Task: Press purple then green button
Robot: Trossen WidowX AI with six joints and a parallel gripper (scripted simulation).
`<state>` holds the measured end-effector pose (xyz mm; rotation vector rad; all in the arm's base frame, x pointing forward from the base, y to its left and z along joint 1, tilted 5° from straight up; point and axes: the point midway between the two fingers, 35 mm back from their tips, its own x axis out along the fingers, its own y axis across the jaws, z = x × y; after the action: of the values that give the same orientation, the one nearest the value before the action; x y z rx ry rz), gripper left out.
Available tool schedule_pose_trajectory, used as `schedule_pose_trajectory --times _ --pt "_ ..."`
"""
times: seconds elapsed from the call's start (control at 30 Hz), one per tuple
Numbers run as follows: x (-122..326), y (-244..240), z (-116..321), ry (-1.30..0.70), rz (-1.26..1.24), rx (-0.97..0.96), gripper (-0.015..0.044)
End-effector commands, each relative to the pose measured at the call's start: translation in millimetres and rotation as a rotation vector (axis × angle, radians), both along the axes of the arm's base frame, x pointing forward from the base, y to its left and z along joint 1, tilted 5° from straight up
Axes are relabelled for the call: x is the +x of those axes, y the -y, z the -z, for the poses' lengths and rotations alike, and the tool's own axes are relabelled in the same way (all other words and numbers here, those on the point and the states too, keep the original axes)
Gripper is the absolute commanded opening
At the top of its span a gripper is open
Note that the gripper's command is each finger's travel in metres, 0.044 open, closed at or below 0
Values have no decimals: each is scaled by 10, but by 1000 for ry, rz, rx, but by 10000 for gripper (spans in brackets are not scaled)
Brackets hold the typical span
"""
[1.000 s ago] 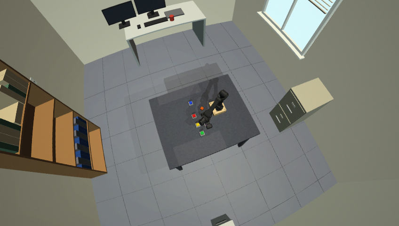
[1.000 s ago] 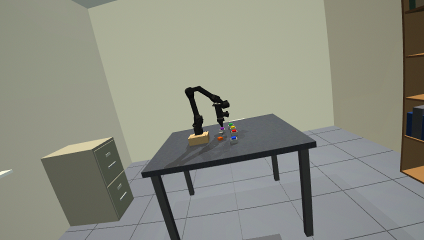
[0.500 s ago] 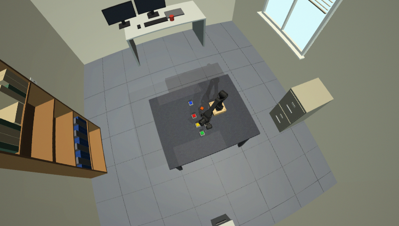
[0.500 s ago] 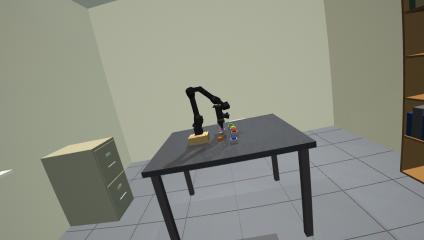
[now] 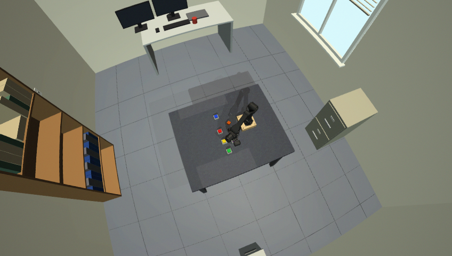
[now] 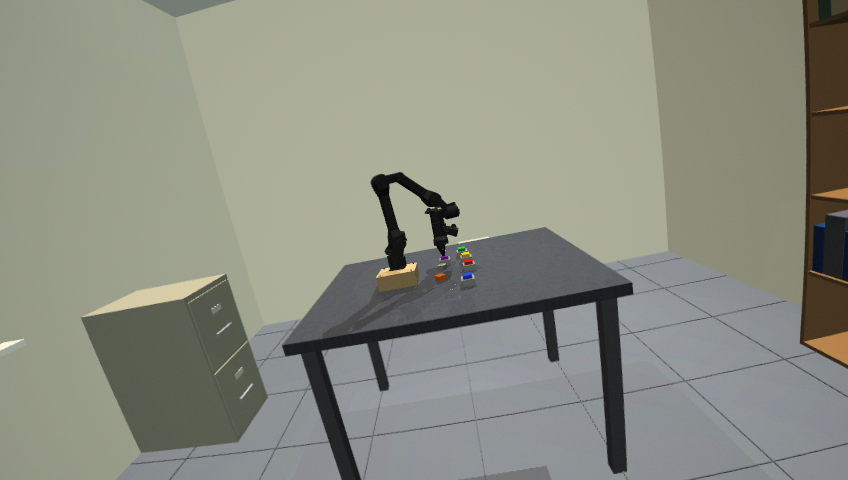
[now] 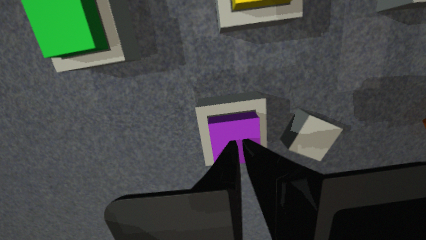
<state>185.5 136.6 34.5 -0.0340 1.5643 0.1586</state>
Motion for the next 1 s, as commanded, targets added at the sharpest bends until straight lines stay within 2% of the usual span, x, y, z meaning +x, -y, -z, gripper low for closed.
schedule_pose_trajectory --times 0.0,0.13,0.3,0.5,0.83,0.97 --pt "8 6 -244 9 1 12 20" --pt "11 7 -269 9 1 12 20" --pt "8 58 -834 10 1 12 20" --pt "18 49 -866 10 1 12 20" --pt "694 -825 -983 16 1 20 20" --pt "734 -892 -976 16 1 21 20"
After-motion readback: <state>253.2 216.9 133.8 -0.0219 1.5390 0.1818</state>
